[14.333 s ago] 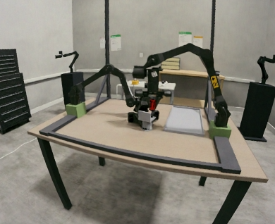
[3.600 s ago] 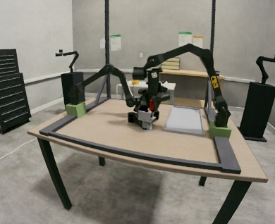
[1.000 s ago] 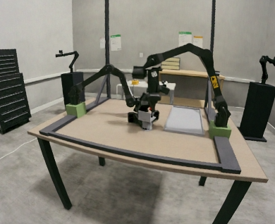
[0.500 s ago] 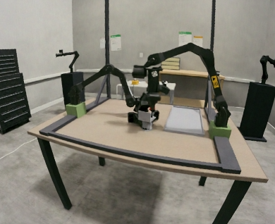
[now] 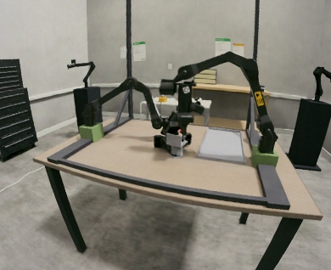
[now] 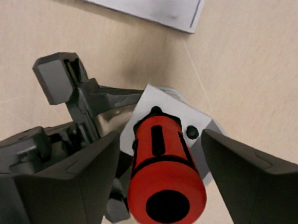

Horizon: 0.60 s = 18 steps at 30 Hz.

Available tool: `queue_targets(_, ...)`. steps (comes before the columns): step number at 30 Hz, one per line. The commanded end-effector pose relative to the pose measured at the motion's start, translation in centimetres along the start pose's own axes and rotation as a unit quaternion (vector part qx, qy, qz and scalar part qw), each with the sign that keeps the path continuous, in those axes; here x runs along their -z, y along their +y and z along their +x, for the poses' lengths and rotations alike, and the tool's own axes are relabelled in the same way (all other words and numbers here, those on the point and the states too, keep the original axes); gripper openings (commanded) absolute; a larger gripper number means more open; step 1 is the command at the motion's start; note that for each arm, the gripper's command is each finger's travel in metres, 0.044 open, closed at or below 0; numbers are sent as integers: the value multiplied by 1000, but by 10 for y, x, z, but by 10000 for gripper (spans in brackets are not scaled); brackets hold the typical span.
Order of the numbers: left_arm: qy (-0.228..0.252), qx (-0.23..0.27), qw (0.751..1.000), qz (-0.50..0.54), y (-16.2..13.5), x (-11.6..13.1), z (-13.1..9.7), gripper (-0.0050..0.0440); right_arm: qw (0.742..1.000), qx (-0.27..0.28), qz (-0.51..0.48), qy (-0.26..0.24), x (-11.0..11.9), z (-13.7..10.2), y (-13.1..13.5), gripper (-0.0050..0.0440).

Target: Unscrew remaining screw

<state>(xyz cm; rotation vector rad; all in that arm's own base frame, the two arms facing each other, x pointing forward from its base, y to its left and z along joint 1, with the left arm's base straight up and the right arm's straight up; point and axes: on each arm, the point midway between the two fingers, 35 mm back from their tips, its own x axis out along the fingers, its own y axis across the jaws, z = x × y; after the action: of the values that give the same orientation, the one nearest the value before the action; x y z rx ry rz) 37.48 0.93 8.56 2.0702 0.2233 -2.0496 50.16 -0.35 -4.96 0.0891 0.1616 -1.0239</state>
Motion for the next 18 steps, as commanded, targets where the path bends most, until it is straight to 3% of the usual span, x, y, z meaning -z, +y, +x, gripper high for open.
queue_targets(1, 15, -9, 1000, 2, 0, 0, -10, 250, 1000, -2, 18, -5, -15, 1, 6, 245)
queue_targets(6, 15, -6, 1000, 2, 1, 2, -10, 250, 1000, -2, 18, -5, -15, 1, 6, 245)
queue_targets(7, 15, -6, 1000, 2, 1, 2, -10, 130, 1000, -2, 18, -5, -15, 1, 6, 245)
queue_targets(18, 15, -6, 1000, 2, 1, 2, -10, 130, 1000, -2, 18, -5, -15, 1, 6, 245)
